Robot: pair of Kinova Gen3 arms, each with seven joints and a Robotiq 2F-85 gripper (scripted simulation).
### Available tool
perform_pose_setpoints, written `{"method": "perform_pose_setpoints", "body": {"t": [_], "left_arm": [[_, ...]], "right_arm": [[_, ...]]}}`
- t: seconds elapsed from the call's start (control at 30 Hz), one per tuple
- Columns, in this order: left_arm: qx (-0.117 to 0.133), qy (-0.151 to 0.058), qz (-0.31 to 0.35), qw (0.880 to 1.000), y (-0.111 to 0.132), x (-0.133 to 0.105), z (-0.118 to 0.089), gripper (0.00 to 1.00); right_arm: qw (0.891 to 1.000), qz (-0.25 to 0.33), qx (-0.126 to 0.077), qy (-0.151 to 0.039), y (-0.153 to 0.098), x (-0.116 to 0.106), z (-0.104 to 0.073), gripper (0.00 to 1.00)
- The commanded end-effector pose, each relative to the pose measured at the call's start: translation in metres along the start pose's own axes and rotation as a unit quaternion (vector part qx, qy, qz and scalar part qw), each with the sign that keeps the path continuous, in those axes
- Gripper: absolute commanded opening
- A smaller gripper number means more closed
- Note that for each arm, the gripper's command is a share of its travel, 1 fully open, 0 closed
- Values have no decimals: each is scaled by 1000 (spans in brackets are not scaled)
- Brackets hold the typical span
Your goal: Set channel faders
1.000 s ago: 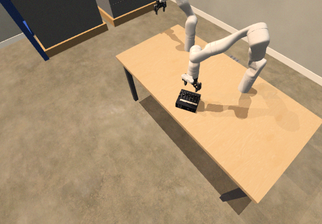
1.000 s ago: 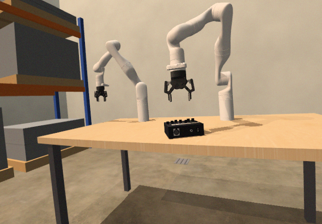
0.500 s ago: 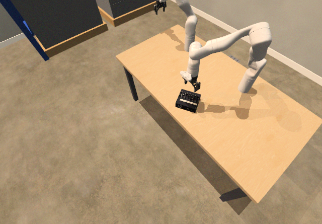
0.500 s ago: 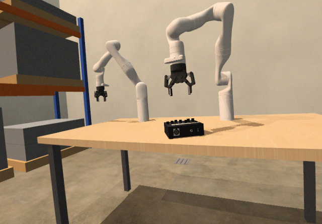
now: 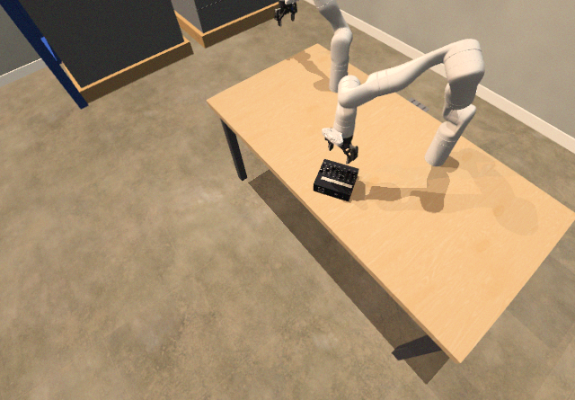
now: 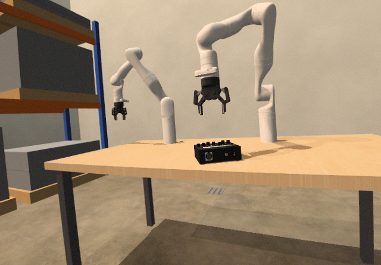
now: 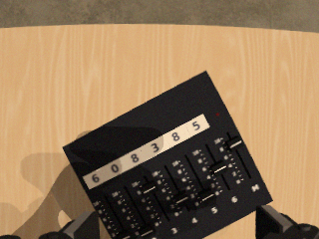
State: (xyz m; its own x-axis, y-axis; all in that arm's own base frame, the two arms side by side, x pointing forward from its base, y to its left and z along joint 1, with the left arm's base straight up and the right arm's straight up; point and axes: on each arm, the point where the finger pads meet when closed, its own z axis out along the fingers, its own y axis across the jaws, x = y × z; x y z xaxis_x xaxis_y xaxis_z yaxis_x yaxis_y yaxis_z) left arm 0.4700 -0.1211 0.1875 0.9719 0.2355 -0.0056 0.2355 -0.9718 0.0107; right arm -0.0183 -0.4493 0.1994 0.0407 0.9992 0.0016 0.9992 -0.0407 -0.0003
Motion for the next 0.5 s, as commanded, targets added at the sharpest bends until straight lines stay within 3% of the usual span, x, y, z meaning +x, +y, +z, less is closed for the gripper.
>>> {"method": "perform_pose_setpoints", "body": {"t": [0.0, 0.3, 0.47], "left_arm": [[-4, -5, -32, 999, 9, -11, 11, 1000], [-20, -24, -174, 984, 33, -47, 46, 1000], [-23, -30, -210, 977, 38, -56, 54, 1000]], "right_arm": [[1000, 0, 0, -1, 0, 0, -1, 1000], [1000, 0, 0, -1, 0, 0, -1, 1000], [1000, 0, 0, -1, 0, 0, -1, 1000]]}}
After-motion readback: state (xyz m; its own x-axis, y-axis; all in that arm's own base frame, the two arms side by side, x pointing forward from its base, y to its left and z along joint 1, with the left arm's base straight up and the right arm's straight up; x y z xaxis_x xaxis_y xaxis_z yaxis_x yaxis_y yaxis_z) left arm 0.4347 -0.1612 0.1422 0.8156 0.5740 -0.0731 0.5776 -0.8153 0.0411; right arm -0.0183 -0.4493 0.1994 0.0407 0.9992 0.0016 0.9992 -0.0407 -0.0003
